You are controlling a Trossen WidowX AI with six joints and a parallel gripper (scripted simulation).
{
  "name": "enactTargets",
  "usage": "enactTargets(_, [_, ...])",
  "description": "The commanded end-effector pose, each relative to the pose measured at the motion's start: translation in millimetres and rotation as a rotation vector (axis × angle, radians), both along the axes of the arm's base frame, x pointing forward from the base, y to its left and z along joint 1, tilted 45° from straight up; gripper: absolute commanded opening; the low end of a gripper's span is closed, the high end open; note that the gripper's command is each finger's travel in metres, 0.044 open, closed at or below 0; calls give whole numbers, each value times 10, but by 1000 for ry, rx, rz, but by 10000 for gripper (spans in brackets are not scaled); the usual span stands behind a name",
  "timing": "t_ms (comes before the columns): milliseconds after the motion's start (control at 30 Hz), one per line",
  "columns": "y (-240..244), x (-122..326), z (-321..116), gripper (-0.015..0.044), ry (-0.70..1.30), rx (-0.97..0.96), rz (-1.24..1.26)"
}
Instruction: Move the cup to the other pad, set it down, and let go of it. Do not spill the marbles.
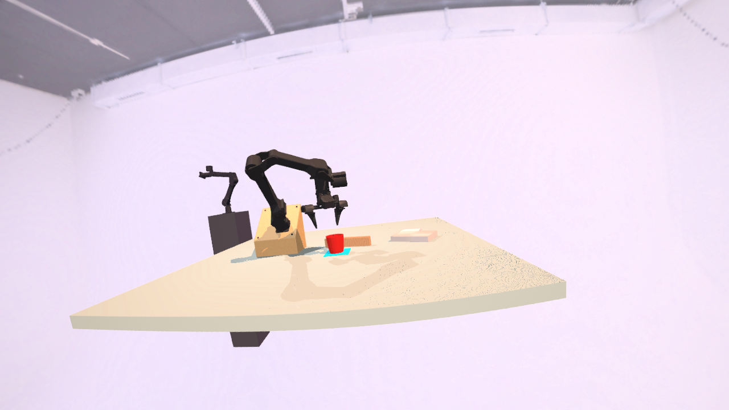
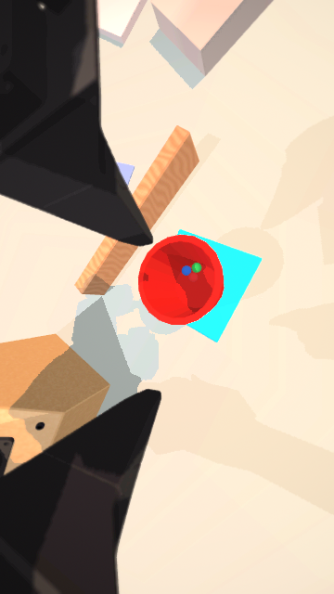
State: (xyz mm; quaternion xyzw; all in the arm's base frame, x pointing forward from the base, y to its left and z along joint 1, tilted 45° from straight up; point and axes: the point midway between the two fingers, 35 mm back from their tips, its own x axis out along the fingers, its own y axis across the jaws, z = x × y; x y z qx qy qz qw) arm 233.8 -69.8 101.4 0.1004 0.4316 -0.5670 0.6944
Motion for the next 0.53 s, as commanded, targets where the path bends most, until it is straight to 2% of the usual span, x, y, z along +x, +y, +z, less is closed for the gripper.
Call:
enactTargets(0, [94,14,85,440,-6,5,-2])
enactTargets(267, [282,10,287,440,-8,3,-3])
enactTargets(500, [251,11,259,440,-7,1,2])
